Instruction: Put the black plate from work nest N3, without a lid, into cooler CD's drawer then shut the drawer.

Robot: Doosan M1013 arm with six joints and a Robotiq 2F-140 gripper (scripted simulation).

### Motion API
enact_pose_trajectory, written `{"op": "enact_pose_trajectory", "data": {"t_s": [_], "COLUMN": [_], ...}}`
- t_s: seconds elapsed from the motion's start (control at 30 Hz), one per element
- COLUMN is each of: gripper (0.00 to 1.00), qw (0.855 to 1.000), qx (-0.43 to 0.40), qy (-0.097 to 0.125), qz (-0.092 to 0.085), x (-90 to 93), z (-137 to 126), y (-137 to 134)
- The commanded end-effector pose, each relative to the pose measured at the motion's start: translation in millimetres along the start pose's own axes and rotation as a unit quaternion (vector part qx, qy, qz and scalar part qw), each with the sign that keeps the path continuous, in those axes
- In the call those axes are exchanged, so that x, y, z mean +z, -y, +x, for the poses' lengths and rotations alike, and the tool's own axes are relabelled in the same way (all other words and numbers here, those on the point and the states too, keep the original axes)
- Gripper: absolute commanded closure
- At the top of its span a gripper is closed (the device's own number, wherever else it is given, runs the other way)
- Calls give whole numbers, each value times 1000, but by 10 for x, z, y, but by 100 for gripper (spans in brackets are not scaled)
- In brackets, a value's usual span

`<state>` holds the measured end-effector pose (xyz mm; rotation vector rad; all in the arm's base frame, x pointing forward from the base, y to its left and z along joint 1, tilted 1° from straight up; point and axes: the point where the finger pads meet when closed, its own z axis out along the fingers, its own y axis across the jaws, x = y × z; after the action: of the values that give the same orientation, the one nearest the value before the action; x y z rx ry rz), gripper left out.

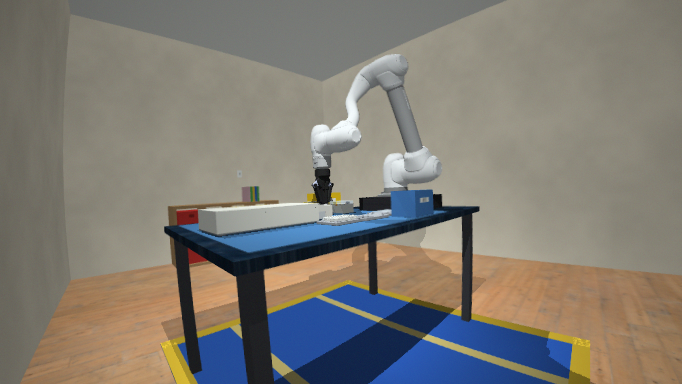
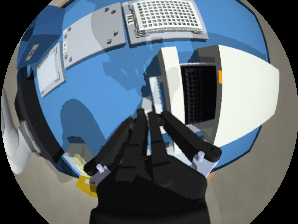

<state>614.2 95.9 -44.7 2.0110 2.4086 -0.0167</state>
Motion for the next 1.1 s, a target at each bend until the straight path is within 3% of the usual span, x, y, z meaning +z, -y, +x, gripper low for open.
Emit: {"op": "enact_pose_trajectory", "data": {"t_s": [0.0,1.07], "gripper": [100,100], "qw": [1000,1000], "qx": [0,0], "qy": [0,0], "qz": [0,0], "x": [-1,-1], "z": [0,0], "y": [-37,-395]}}
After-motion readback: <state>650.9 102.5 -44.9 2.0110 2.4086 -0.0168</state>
